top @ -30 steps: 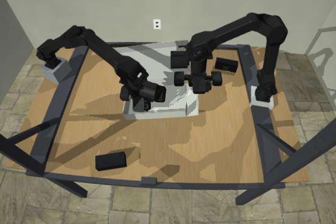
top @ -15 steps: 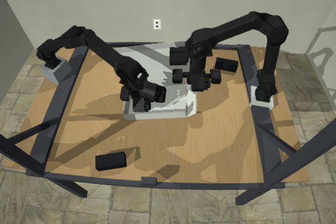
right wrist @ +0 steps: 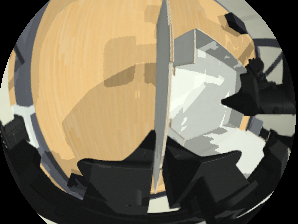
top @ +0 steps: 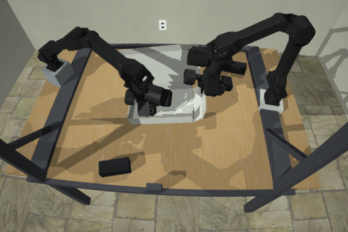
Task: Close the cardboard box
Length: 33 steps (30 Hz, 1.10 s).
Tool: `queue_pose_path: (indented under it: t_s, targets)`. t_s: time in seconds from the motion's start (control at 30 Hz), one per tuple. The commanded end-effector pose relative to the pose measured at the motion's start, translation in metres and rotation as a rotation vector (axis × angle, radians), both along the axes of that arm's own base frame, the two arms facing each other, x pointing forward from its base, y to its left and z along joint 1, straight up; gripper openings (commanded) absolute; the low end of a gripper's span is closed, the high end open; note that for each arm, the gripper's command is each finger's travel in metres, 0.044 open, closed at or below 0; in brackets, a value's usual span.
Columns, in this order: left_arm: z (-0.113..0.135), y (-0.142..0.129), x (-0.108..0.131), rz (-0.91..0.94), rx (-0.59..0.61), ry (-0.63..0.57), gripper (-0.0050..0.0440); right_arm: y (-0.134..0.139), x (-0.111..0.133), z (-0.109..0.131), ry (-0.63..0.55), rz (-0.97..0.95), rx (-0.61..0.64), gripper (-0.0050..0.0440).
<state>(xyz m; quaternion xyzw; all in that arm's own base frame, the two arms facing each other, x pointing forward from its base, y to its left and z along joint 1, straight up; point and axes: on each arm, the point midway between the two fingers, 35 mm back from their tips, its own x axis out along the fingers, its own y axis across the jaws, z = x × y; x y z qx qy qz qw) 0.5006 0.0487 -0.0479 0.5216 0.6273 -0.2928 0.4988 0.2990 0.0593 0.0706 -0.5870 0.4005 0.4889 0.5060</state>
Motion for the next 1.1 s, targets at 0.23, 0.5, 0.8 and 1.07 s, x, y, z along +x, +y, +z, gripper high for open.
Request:
queue_pose_path:
  t_s: [0.23, 0.5, 0.8, 1.07]
  targets:
    - [-0.026, -0.002, -0.004, -0.001, -0.024, 0.035, 0.0104, 0.003, 0.015, 0.021, -0.081, -0.004, 0.015, 0.0004]
    - [-0.026, -0.002, -0.004, -0.001, -0.024, 0.035, 0.0104, 0.004, 0.020, 0.025, -0.082, -0.005, 0.015, 0.0004]
    - [-0.026, -0.002, -0.004, -0.001, -0.024, 0.035, 0.0104, 0.005, 0.026, 0.028, -0.104, -0.005, 0.019, 0.0004]
    - [-0.026, -0.002, -0.004, -0.001, -0.024, 0.035, 0.0104, 0.004, 0.024, 0.022, -0.201, -0.004, 0.035, 0.0004]
